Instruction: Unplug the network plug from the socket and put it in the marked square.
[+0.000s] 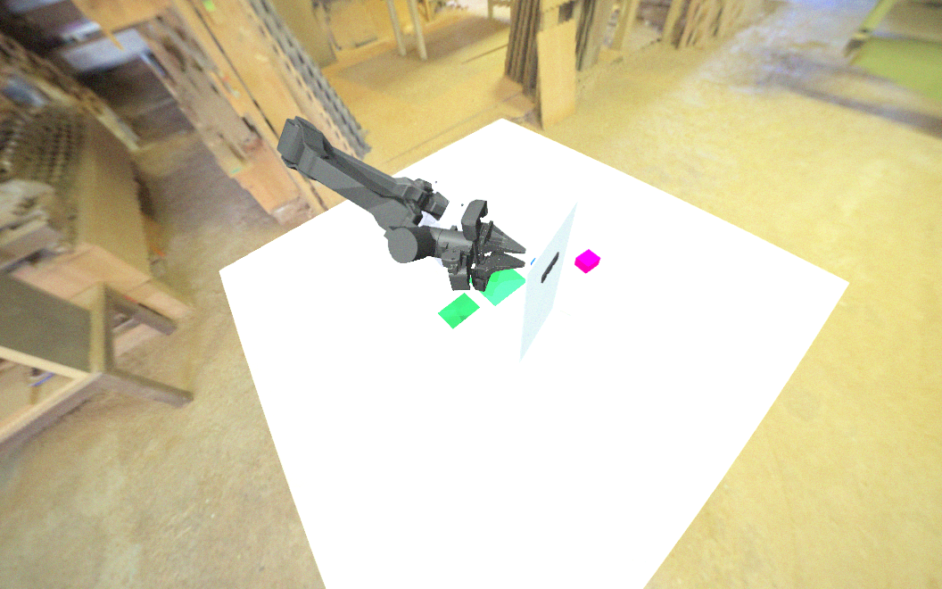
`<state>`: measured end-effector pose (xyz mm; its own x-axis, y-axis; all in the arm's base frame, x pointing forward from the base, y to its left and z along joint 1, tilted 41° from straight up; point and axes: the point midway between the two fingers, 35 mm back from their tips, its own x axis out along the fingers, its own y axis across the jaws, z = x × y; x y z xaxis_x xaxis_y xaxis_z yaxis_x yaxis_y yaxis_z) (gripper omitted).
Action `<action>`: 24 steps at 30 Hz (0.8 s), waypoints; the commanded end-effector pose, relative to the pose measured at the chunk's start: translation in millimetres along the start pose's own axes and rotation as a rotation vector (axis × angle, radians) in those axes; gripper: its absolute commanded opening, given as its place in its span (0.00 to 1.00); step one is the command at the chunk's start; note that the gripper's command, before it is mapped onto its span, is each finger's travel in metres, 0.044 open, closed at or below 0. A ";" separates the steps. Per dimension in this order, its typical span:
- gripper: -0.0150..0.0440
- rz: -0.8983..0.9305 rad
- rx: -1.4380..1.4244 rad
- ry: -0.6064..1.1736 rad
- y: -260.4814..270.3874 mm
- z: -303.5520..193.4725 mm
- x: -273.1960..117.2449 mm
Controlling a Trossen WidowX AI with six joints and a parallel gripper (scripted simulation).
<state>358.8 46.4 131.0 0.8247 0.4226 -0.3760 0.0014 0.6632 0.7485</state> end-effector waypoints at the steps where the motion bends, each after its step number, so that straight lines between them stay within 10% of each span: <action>1: 0.52 -0.002 0.003 -0.005 -0.3 2.7 6.2; 24: 0.43 -0.001 0.003 -0.006 -1.3 5.7 26.2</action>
<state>381.9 53.4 123.4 0.8254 0.4227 -0.3742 0.0002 0.6626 0.7490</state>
